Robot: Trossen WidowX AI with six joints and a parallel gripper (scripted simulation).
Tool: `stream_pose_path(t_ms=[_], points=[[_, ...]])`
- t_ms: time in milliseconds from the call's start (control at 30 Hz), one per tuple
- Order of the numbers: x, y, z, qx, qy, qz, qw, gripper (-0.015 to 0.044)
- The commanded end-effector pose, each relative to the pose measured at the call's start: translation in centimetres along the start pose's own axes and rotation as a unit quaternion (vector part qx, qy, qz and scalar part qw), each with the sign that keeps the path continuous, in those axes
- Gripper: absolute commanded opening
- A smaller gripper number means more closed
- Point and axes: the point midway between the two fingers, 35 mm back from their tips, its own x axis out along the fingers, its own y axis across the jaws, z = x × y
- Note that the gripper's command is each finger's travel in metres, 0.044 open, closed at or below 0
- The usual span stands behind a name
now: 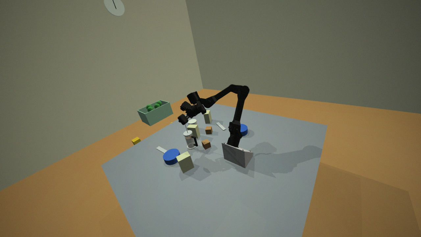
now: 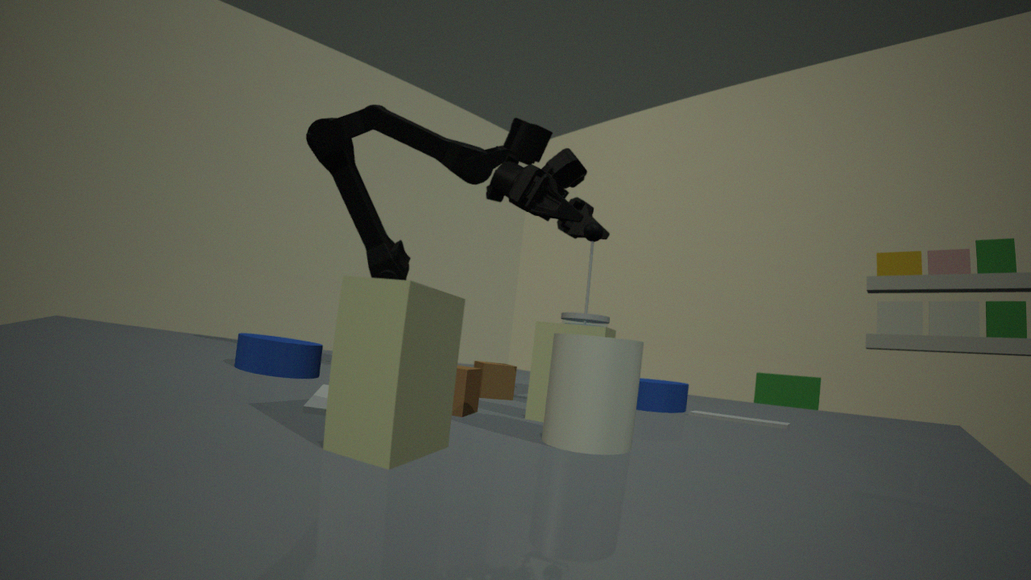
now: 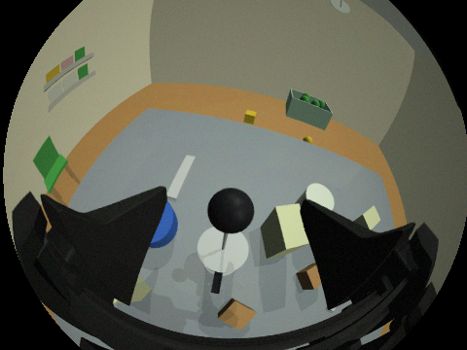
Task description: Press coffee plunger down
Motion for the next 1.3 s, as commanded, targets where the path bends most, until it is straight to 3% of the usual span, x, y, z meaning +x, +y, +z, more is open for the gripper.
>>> stream_pose_path(t_ms=[0, 333, 533, 1267], points=[[0.4, 0.3, -0.2, -0.005, 0.001, 0.003, 1.000, 0.0414], [0.4, 0.3, -0.2, -0.005, 0.001, 0.003, 1.000, 0.0151], [0.4, 0.3, -0.2, -0.005, 0.001, 0.003, 1.000, 0.0112], [2.0, 0.6, -2.1, -0.005, 0.003, 0.004, 1.000, 0.0112]])
